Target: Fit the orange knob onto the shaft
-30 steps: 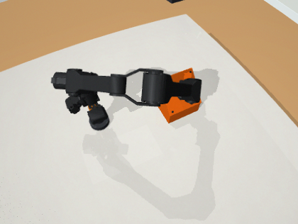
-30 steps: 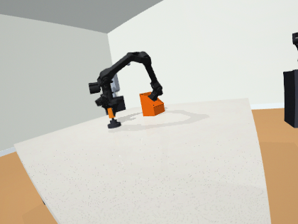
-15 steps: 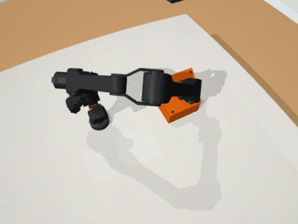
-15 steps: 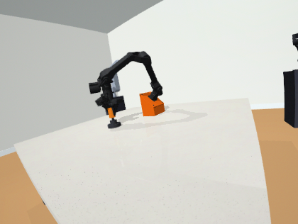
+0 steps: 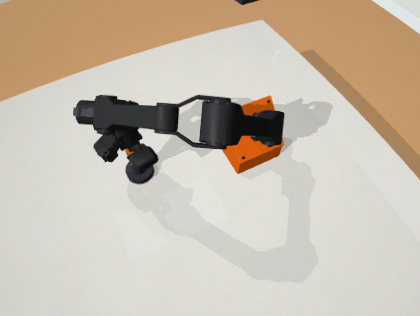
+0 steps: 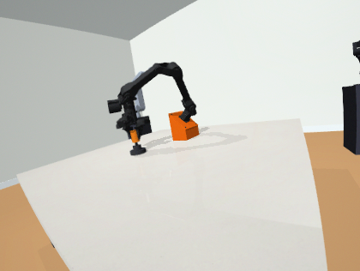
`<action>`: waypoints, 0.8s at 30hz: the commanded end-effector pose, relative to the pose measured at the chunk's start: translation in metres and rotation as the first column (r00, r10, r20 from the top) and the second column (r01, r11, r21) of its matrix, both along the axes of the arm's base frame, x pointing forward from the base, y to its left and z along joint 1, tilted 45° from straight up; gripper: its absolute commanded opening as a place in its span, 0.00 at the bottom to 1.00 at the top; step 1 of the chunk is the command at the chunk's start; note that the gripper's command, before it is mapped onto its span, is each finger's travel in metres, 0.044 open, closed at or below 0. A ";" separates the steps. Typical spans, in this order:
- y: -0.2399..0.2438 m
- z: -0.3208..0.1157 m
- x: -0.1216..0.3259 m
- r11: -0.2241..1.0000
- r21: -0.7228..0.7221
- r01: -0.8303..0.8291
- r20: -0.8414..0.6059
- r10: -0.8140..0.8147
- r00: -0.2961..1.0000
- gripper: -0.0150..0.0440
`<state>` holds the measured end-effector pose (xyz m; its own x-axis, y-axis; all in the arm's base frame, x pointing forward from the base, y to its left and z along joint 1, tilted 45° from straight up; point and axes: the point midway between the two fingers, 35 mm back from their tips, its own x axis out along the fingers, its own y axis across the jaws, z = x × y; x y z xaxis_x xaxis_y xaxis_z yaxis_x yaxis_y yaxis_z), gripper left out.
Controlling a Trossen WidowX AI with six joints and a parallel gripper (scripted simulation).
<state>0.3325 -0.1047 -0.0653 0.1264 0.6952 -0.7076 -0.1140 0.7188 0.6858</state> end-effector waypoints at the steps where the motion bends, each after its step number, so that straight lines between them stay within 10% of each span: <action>1: -0.001 0.000 0.001 1.000 -0.005 -0.010 0.013 0.010 1.000 0.25; 24: -0.001 0.001 0.000 1.000 -0.005 -0.010 0.013 0.010 1.000 0.25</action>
